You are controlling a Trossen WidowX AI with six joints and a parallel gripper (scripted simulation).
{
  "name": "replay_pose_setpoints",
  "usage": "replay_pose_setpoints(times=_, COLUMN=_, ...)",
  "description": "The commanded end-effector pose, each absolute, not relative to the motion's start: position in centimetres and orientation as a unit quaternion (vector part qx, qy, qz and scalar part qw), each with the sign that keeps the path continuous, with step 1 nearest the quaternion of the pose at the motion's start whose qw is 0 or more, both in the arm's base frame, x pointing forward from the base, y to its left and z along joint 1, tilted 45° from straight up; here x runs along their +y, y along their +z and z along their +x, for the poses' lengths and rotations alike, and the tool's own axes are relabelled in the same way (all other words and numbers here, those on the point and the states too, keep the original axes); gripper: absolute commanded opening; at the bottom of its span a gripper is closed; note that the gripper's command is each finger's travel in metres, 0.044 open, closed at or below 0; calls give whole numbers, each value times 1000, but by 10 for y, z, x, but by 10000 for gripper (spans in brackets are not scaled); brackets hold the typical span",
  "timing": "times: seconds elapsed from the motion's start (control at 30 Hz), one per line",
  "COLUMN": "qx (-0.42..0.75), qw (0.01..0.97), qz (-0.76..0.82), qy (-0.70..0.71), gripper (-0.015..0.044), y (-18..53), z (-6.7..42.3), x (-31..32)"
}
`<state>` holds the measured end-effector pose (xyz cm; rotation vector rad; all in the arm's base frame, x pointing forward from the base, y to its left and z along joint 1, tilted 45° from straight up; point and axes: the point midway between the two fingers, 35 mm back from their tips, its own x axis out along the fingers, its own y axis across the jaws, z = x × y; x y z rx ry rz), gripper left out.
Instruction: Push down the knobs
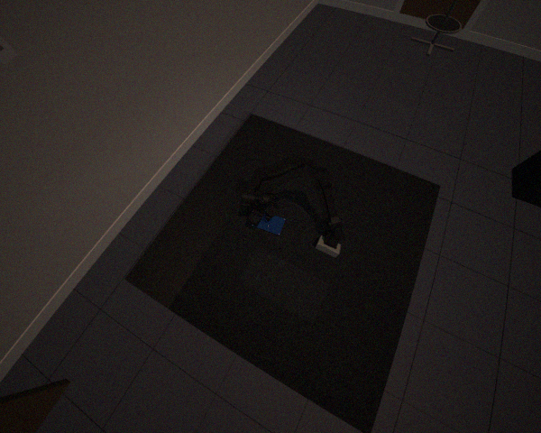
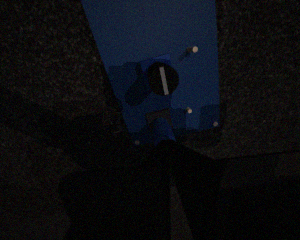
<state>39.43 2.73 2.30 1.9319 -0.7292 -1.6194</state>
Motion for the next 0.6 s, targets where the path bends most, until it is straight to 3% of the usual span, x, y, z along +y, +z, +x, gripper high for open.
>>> replay_pose_setpoints(times=0.0, qx=-283, qw=248, qz=701, qy=-606, gripper=0, y=10, z=396, x=9)
replay_pose_setpoints(times=0.57, qx=-283, qw=248, qz=701, qy=-606, gripper=0, y=13, z=396, x=12)
